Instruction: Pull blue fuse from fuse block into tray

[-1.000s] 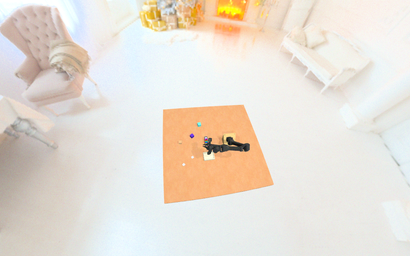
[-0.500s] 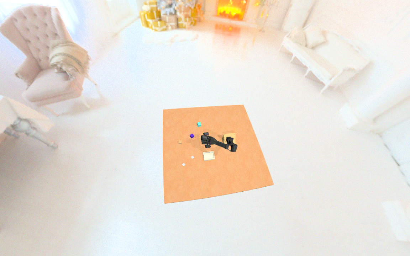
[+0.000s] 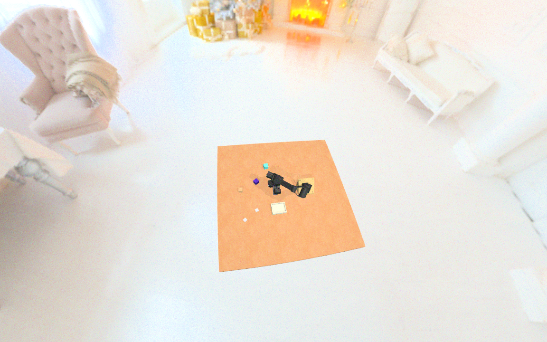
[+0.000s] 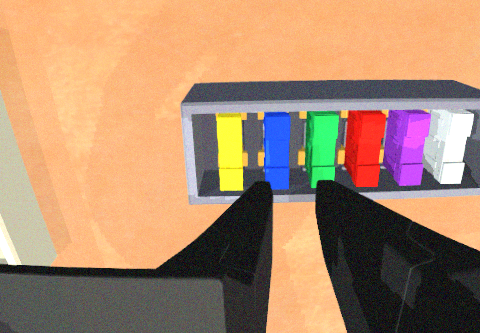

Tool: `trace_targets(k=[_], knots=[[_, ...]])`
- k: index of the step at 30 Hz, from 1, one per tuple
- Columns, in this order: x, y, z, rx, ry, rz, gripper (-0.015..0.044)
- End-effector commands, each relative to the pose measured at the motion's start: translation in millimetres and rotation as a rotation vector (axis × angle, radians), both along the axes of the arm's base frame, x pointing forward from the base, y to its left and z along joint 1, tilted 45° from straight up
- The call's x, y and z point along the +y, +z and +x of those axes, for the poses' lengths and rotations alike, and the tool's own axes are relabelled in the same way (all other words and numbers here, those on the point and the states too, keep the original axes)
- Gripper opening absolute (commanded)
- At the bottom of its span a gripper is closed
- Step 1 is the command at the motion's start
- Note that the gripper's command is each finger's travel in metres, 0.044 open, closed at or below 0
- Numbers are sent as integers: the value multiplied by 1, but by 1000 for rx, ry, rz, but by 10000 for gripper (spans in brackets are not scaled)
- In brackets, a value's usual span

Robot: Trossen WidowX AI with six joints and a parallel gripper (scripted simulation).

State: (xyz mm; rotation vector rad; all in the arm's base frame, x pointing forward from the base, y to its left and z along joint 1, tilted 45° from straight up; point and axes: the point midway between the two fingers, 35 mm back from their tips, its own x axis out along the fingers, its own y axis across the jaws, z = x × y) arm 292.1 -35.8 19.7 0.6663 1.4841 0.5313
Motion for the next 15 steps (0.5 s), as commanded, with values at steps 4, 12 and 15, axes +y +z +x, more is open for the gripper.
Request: trace_targets(k=[4,12,15], knots=[[3,-3,0,2,0,16,64],[9,-9,1,2,0,16,64],[11,-11,1,2,0,16,64]])
